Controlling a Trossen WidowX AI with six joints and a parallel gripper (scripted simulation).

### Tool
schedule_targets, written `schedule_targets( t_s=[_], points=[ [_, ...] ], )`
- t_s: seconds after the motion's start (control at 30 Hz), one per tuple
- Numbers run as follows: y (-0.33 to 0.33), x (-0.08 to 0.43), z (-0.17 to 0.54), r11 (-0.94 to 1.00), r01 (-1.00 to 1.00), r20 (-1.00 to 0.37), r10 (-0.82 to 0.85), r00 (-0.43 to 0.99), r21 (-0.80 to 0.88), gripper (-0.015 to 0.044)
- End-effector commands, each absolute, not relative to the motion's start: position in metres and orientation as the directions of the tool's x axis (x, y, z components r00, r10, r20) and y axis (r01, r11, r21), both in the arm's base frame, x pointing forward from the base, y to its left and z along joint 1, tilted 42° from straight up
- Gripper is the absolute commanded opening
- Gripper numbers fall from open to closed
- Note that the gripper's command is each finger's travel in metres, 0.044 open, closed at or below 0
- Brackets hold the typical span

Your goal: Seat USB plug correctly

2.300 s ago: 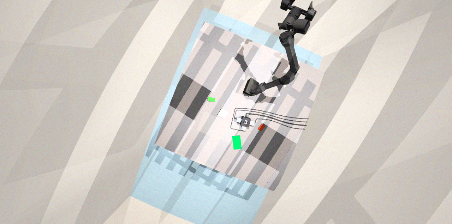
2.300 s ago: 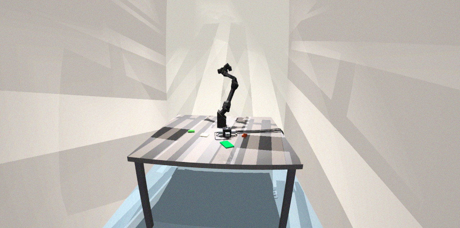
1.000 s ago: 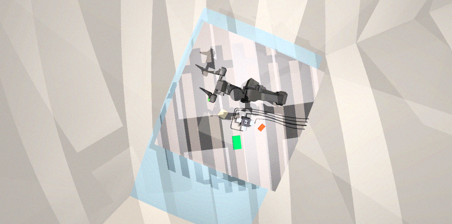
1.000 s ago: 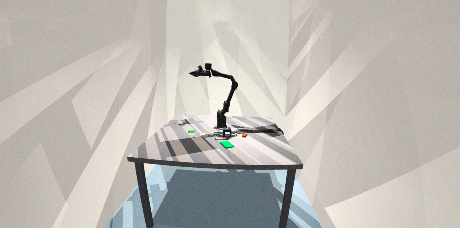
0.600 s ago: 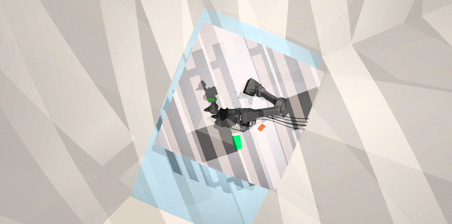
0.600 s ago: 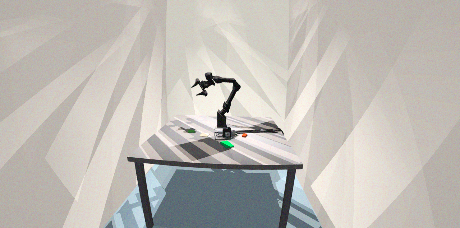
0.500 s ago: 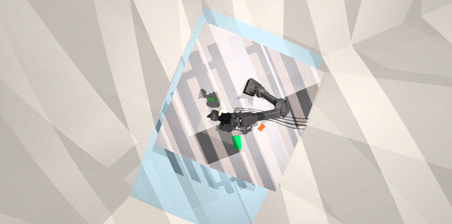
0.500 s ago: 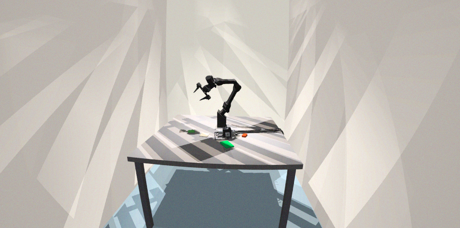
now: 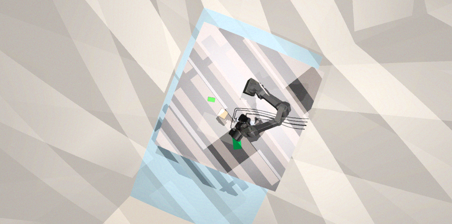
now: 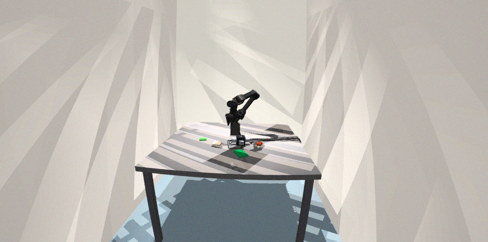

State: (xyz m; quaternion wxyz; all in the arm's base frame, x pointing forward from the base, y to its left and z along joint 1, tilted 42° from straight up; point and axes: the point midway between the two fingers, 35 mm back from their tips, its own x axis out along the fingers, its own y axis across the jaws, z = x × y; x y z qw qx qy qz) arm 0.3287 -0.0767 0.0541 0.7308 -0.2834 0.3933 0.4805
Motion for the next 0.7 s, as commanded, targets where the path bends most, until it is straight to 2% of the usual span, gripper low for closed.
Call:
schedule_targets(
  t_s=[0.0, 0.1, 0.67],
  points=[
    [-0.003, 0.309, 0.063, 0.031, -0.995, -0.767, 0.635, 0.092, -0.094, 0.044],
    [0.017, 0.3, 0.068, -0.055, -0.992, -0.742, 0.668, 0.051, -0.117, 0.044],
    [0.022, 0.3, 0.067, -0.055, -0.992, -0.742, 0.668, 0.051, -0.117, 0.044]
  ],
)
